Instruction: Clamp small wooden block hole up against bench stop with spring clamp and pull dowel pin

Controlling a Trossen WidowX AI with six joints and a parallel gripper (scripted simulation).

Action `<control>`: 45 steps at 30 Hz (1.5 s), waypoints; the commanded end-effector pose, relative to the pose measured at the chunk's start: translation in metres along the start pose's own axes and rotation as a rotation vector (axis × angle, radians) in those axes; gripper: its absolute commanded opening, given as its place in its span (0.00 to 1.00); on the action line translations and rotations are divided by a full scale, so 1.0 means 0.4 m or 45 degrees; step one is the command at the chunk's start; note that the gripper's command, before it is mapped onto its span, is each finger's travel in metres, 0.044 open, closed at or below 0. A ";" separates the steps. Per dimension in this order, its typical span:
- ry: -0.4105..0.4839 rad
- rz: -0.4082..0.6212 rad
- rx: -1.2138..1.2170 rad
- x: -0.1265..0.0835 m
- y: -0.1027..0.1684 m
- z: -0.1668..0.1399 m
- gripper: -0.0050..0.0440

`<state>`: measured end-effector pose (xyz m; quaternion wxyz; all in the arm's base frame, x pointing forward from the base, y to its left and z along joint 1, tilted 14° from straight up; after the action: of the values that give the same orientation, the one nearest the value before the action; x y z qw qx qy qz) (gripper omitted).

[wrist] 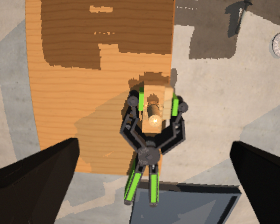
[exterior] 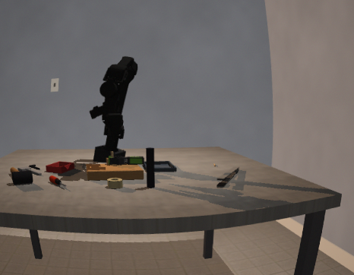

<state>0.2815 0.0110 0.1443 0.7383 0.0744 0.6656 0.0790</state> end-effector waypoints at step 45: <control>0.010 0.006 0.011 0.148 0.001 -0.005 0.94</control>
<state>0.2868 0.0239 0.0904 0.7384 0.0764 0.6652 0.0800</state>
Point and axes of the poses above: the point midway between the two fingers, 35 mm back from their tips, its own x axis out along the fingers, its own z axis across the jaws, y = z × x, the point moved 1 cm from there along -x, back along the fingers, and after that the axes turned 12 degrees about x, right-handed, at the moved point
